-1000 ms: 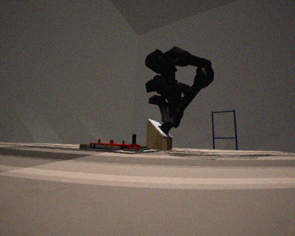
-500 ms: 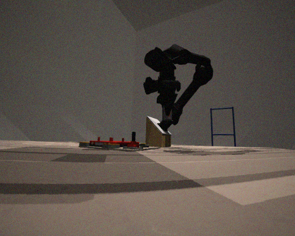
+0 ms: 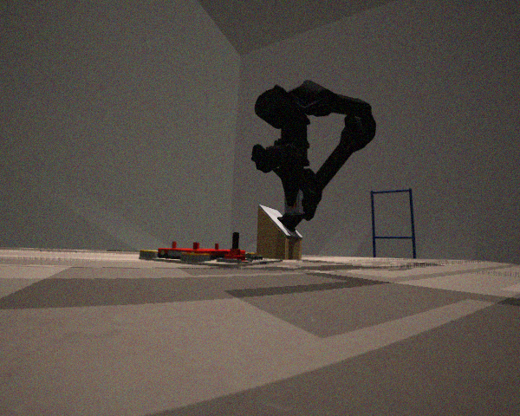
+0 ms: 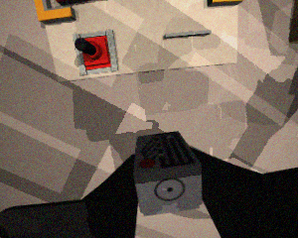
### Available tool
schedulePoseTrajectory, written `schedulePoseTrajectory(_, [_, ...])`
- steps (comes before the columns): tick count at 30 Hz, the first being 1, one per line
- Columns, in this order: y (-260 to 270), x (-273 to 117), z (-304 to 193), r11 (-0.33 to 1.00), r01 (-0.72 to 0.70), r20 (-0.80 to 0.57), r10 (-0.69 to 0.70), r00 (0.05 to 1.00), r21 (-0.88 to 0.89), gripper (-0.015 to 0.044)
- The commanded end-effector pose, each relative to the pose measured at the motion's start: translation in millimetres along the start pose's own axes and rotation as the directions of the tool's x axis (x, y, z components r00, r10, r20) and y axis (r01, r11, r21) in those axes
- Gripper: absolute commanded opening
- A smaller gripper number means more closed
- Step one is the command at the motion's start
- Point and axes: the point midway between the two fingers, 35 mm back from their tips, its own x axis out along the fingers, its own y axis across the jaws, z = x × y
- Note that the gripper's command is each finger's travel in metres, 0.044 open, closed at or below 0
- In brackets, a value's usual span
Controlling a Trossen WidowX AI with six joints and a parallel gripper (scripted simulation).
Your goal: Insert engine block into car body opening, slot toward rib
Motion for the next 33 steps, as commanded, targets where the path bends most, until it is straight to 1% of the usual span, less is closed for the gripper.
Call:
schedulePoseTrajectory(1, [-1, 8, 0, 0.997, 0.001, -0.004, -0.001, 1.000, 0.079, 0.0000])
schedulePoseTrajectory(33, [-1, 65, -1, 0.996, 0.000, -0.006, 0.000, 1.000, 0.084, 0.0000])
